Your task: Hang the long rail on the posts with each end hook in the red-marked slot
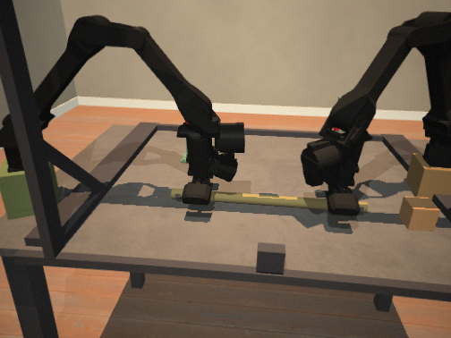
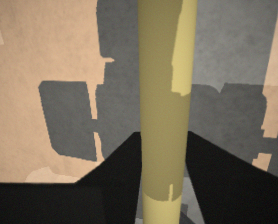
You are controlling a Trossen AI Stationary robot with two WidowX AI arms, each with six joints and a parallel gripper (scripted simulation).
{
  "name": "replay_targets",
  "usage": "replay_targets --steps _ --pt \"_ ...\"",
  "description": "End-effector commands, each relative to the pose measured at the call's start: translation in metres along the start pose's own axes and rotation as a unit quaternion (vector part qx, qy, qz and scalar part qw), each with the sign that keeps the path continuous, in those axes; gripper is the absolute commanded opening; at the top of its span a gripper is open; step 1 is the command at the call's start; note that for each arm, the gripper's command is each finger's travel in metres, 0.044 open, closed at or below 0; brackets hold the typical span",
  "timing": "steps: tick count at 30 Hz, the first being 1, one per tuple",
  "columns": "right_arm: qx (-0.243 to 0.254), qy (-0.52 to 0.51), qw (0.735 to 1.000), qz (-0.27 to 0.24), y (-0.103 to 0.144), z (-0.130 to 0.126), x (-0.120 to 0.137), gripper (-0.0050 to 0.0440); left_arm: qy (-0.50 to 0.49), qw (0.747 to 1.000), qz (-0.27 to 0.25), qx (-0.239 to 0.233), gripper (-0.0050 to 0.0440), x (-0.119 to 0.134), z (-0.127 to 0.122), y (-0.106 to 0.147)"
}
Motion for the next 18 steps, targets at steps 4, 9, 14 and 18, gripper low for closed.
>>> replay_targets --steps 4,9,14,18 --pt "-0.004 -0.003 1.000 -0.011 0.009 -0.002 -0.002 -0.0050 0.005 1.000 -0.014 0.001 0.0000 -0.003 0.003 0.013" --pt "-0.004 -0.003 1.000 -0.011 0.015 -0.004 -0.004 -0.0050 0.005 1.000 -0.014 0.001 -0.0002 -0.002 0.004 0.020" --pt "-0.004 -0.003 1.000 -0.011 0.015 -0.004 -0.004 -0.0050 0.005 1.000 -0.014 0.001 -0.0003 -0.002 0.004 0.020" --pt "-0.004 -0.003 1.000 -0.011 0.015 -0.004 -0.004 -0.0050 0.005 1.000 -0.014 0.001 -0.0005 -0.002 0.004 0.020"
Point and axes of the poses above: on each arm, the point midway between the two fingers, 35 mm back from their tips, its own y axis back along the fingers, its own z axis across the jaws, x = y × z, the point moved 9 cm from there along y, back along the fingers, and after that the axes turned 15 degrees about y, right-handed, at the moved point
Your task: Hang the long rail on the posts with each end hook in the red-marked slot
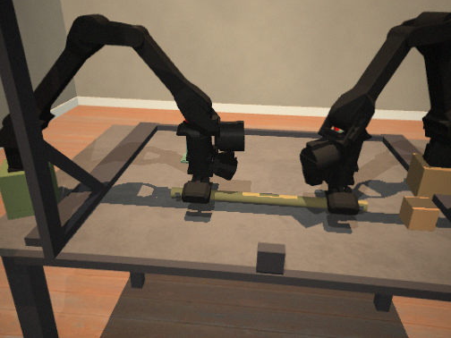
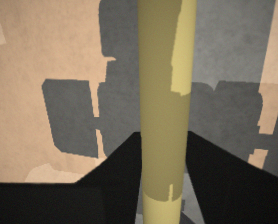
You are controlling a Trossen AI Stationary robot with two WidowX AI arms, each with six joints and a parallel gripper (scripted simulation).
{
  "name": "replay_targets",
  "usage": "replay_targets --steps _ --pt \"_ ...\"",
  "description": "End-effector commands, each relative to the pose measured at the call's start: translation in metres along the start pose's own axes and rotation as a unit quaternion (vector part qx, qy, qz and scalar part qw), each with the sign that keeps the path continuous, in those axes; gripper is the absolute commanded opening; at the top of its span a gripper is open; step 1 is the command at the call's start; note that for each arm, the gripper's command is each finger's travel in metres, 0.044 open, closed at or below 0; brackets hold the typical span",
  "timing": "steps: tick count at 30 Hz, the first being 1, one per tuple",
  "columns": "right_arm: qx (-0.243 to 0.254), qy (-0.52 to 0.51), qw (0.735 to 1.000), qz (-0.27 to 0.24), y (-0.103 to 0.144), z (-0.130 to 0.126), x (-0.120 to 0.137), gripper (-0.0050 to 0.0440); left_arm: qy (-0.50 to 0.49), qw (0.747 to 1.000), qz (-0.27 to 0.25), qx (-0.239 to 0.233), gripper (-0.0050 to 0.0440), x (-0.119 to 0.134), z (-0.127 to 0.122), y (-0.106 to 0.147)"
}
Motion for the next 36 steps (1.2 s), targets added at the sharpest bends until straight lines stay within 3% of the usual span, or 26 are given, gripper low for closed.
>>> replay_targets --steps 1,6,18,36 --pt "-0.005 -0.003 1.000 -0.016 0.013 -0.003 -0.002 -0.0050 0.004 1.000 -0.015 0.002 -0.0012 -0.002 0.003 0.016" --pt "-0.005 -0.003 1.000 -0.016 0.021 -0.005 -0.004 -0.0050 0.004 1.000 -0.014 0.002 -0.0050 0.001 0.004 0.022" --pt "-0.005 -0.003 1.000 -0.016 0.023 -0.005 -0.004 -0.0050 0.004 1.000 -0.014 0.002 -0.0050 0.001 0.004 0.023" --pt "-0.005 -0.003 1.000 -0.016 0.068 -0.017 0.000 -0.0050 0.004 1.000 -0.015 0.002 -0.0050 -0.001 0.016 0.067"
Point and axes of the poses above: on each arm, the point midway between the two fingers, 35 mm back from their tips, its own y axis back along the fingers, its own z axis across the jaws, x = y × z, the point moved 9 cm from there along y, back along the fingers, and after that the axes turned 15 degrees about y, right-handed, at the moved point
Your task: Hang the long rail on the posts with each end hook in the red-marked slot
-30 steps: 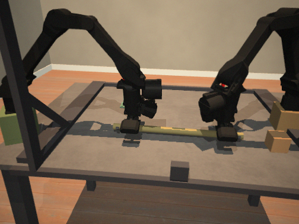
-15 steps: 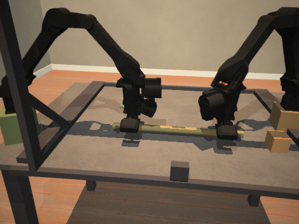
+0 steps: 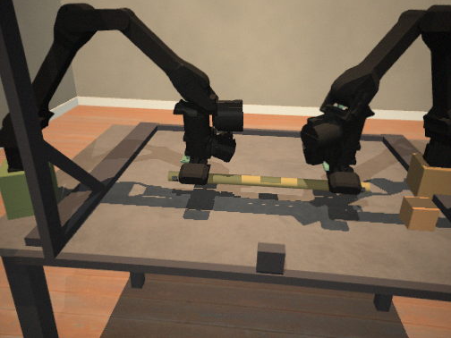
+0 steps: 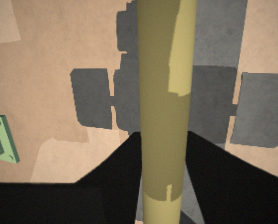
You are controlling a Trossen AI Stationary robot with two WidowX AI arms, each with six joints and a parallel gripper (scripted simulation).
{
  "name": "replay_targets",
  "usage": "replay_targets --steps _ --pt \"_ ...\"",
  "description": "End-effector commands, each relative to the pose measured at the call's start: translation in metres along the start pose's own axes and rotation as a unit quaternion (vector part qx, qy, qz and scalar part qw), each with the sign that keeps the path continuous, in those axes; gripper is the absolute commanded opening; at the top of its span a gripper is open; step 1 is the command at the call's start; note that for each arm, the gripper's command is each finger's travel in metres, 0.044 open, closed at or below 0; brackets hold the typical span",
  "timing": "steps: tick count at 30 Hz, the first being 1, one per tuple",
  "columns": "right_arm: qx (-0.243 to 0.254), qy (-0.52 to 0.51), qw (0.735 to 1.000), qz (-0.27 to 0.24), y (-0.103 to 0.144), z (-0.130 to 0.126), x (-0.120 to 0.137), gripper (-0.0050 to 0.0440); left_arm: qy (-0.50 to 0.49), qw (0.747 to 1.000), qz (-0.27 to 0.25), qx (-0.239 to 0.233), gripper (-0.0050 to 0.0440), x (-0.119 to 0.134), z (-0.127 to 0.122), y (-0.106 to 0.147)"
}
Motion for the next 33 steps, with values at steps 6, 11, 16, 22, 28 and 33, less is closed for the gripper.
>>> replay_targets --steps 6,11,16,22,28,33 --pt "-0.006 -0.003 1.000 -0.014 0.018 -0.004 0.001 -0.0050 0.004 1.000 -0.015 0.002 -0.0050 -0.003 0.004 0.021" --pt "-0.006 -0.003 1.000 -0.014 0.018 -0.004 0.001 -0.0050 0.004 1.000 -0.015 0.002 -0.0050 -0.003 0.004 0.021" --pt "-0.006 -0.003 1.000 -0.014 0.018 -0.004 0.001 -0.0050 0.004 1.000 -0.015 0.002 -0.0050 -0.003 0.004 0.021" --pt "-0.029 -0.003 0.999 -0.020 0.018 -0.010 0.002 -0.0050 0.003 1.000 -0.009 0.025 -0.0050 -0.004 0.010 0.021" --pt "-0.080 -0.002 0.996 -0.034 0.016 -0.022 0.006 -0.0050 0.002 0.997 0.003 0.073 -0.0050 -0.008 0.021 0.020" --pt "-0.113 -0.001 0.993 -0.043 0.015 -0.030 0.008 -0.0050 0.001 0.994 0.013 0.109 -0.0050 -0.010 0.030 0.019"
Point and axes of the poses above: on each arm, the point midway between the two fingers, 35 mm back from their tips, its own y axis back along the fingers, its own z axis across the jaws, x = y × z, the point moved 9 cm from there along y, back along the fingers, and after that the axes turned 15 degrees about y, right-handed, at the moved point
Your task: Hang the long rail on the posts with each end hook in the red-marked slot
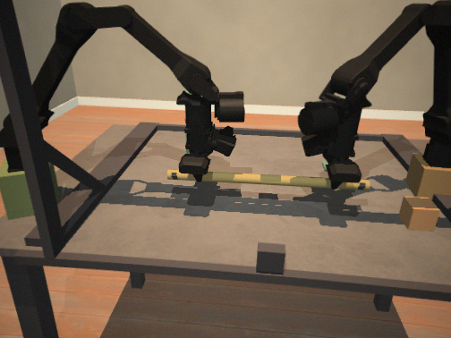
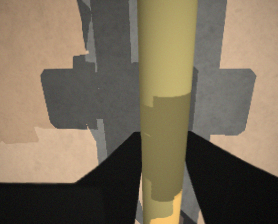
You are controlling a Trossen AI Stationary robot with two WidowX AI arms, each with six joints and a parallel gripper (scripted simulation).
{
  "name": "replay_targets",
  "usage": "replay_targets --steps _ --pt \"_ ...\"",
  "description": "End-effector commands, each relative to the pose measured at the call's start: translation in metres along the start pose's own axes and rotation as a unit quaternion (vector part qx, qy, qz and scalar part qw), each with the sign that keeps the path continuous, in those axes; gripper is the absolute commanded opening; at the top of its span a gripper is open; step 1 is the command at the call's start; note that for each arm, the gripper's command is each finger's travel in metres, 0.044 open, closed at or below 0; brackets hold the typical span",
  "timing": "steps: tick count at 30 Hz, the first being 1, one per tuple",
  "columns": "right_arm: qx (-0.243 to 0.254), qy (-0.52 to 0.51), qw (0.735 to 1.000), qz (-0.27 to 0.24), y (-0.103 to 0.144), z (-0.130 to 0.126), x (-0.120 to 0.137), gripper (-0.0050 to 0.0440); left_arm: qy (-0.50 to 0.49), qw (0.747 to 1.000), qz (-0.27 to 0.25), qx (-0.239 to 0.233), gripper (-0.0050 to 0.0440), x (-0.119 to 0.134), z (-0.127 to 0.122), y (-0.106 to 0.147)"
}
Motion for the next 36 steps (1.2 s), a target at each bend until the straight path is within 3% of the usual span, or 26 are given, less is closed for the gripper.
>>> replay_targets --steps 1,23,36 --pt "-0.043 0.000 0.999 -0.026 0.011 -0.011 0.005 -0.0050 0.000 0.999 -0.008 0.043 -0.0050 -0.006 0.011 0.017" --pt "-0.195 0.003 0.978 -0.067 0.001 -0.046 0.015 -0.0050 -0.004 0.980 0.033 0.195 -0.0050 -0.017 0.046 0.009" --pt "-0.228 0.003 0.971 -0.076 -0.003 -0.054 0.018 -0.0050 -0.005 0.973 0.042 0.227 -0.0050 -0.019 0.054 0.006"
Point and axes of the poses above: on each arm, the point midway between the two fingers, 35 mm back from their tips, its own y axis back along the fingers, its own z axis across the jaws, x = y × z, the point moved 9 cm from there along y, back along the fingers, and after that the axes turned 15 degrees about y, right-handed, at the moved point
